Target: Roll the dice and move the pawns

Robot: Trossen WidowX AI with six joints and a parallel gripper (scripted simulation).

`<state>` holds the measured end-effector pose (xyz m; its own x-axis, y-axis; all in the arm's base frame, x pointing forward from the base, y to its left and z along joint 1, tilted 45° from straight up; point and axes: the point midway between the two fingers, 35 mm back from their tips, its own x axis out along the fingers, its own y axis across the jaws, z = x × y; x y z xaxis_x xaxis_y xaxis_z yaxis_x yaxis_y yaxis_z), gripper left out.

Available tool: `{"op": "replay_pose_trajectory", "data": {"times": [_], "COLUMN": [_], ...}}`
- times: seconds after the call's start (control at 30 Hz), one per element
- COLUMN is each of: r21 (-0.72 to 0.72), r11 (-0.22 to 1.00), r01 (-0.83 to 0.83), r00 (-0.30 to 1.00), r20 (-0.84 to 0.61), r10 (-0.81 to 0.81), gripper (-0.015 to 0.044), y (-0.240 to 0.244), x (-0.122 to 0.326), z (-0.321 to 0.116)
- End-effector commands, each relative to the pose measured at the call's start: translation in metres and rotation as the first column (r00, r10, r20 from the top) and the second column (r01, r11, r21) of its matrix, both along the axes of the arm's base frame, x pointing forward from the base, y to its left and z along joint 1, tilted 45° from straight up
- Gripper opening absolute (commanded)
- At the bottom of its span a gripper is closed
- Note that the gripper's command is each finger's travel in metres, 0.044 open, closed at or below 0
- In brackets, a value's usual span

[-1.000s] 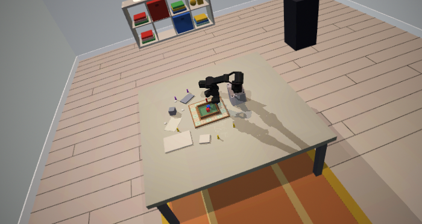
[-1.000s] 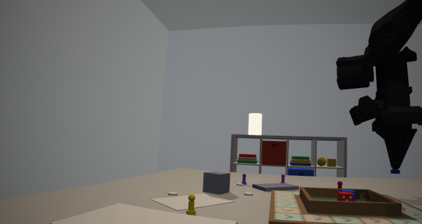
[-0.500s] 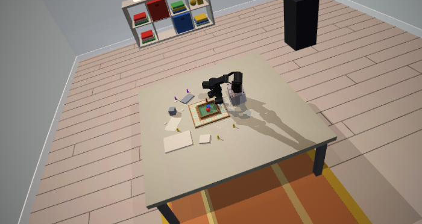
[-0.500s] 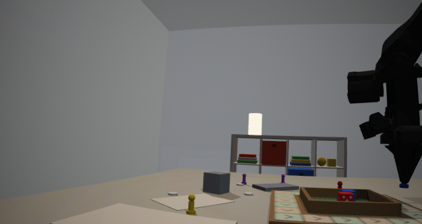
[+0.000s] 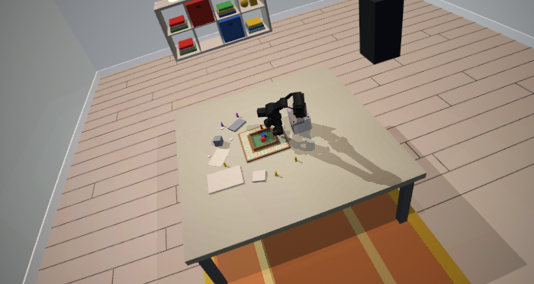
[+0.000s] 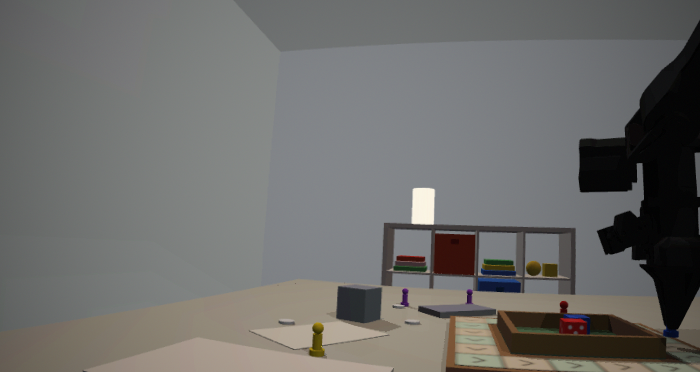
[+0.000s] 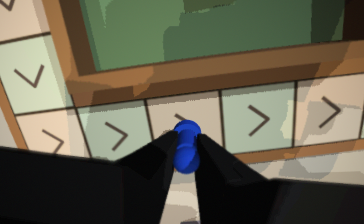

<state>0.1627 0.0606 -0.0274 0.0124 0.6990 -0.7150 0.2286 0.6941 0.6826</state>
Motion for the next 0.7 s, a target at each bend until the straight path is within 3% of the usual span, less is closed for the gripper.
{"op": "replay_pose_trajectory", "data": {"times": [0.0,0.2,0.53,0.67], "r21": [0.009,0.01,0.001,0.001], "r11": [1.0,1.0,1.0,1.0], "r01": [0.004,0.004,0.0,0.003], "r00": [1.0,1.0,1.0,1.0], "r20": [-0.012,-0.012,-0.001,-0.009], "r10": [-0.004,-0.003,0.0,-0.003], "gripper": [0.0,0.0,0.0263,0.0368], "y": [0.005,0.011,0.006,-0.019], "x": [-0.002,-0.002,0.0,0.001], "z": [-0.004,-0.01,-0.006,0.016]}}
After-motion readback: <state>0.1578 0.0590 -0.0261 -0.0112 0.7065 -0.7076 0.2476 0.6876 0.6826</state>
